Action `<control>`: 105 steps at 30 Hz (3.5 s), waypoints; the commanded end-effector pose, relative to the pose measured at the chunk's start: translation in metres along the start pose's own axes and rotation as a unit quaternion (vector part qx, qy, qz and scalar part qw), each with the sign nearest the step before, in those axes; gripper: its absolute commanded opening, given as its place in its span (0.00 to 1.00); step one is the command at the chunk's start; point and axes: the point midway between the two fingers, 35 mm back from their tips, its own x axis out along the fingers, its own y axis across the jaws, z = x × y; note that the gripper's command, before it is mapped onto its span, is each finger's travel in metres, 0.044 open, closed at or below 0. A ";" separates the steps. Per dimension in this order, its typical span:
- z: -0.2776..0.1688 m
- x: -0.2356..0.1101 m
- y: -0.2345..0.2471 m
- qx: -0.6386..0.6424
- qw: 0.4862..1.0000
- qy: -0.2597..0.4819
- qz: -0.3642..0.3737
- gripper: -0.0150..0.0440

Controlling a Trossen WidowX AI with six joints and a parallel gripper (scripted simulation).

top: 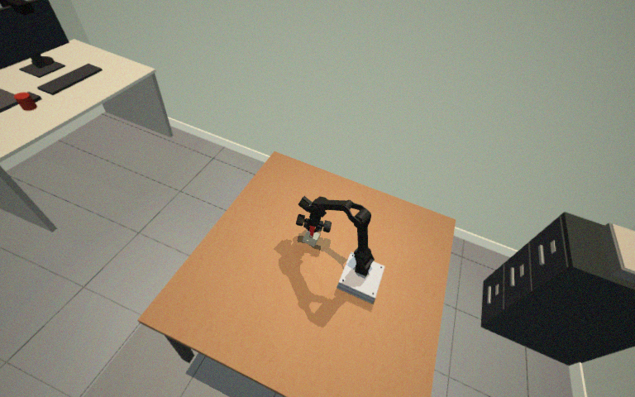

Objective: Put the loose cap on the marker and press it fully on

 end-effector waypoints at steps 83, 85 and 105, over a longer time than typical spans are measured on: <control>0.000 0.037 -0.006 -0.002 1.000 0.010 -0.016 0.25; 0.000 0.037 -0.006 -0.002 1.000 0.010 -0.016 0.25; 0.000 0.038 -0.007 -0.002 1.000 0.010 -0.016 0.25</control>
